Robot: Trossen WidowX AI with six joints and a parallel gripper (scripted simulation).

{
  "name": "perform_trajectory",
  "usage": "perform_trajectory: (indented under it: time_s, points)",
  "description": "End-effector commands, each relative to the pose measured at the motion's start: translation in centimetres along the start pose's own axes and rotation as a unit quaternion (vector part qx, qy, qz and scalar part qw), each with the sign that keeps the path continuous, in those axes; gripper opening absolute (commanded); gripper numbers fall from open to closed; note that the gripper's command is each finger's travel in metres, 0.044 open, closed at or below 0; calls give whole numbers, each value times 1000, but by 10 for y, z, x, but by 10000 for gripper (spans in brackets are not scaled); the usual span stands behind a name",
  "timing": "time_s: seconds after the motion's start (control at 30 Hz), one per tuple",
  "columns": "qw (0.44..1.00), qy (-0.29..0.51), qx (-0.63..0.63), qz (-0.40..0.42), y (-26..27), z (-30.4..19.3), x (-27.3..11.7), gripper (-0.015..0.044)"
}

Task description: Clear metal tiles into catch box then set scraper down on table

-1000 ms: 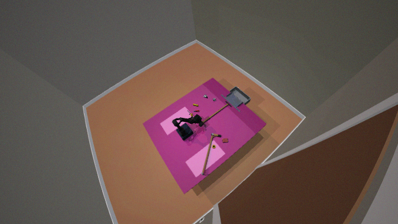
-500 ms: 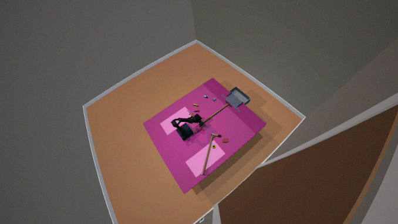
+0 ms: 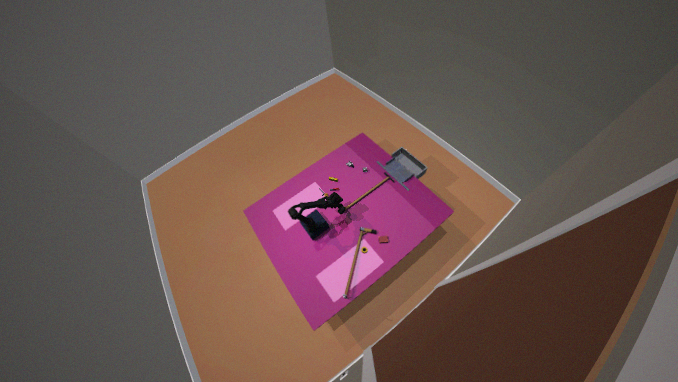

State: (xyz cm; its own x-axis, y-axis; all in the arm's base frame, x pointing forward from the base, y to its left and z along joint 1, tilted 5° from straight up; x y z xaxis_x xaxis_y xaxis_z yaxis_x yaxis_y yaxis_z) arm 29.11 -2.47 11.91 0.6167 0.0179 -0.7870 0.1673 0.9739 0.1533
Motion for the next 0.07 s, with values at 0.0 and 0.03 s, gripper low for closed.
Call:
perform_trajectory:
  time_s: [0.0, 0.03]
  points:
    - [1000, -2, -3, 3, 1, 6, -12, 440]
    - [1000, -2, -3, 3, 1, 7, -14, 440]
Point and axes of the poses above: the point midway between the two fingers, 35 mm back from their tips, its own x axis out along the fingers, its own y axis across the jaws, z = x × y, the point moved 4 cm from there along -x, back along the fingers, and after that the axes turned 7 degrees about x, right-handed, at the moved point
